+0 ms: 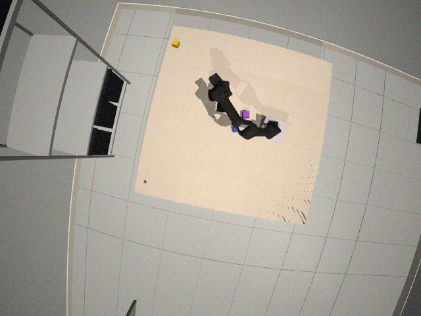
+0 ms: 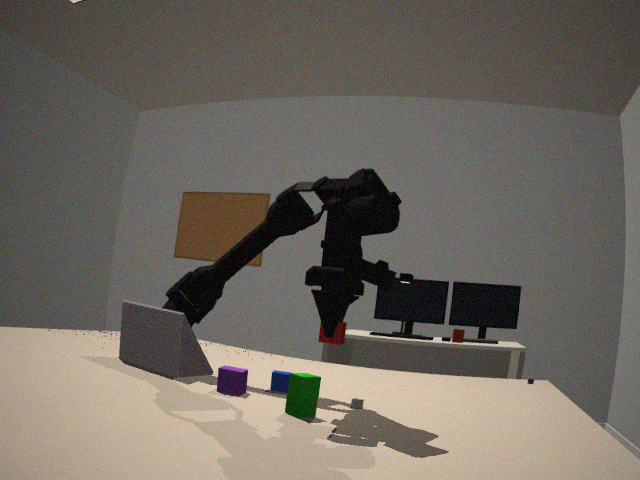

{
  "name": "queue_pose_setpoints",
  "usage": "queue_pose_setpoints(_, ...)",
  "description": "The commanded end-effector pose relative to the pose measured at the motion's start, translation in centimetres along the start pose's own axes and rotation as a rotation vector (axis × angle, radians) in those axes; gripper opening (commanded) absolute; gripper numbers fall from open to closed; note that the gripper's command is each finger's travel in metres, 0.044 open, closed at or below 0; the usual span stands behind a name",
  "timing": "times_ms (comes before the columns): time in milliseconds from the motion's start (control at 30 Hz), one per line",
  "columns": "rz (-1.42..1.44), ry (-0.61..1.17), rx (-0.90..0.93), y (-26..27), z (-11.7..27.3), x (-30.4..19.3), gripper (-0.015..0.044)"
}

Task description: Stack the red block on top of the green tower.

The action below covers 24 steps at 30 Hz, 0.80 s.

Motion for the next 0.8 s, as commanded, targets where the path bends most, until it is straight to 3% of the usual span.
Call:
queue_pose_setpoints(0,-0.002,0.006,0.012,-3.3,-0.5,-2.0,0.0)
queue_pose_setpoints(767,-0.001,0.005,0.017,-3.3,-5.4,-2.6,0.0)
Point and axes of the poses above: the point midway between the two fingers, 35 mm back from their tips, its own z axis back along the fingers, its own y axis across the jaws, x = y × z, the point moved 10 cm from there along z, back along the fingers, and after that the axes turned 2 degrees about -z, right-handed, at the moved point
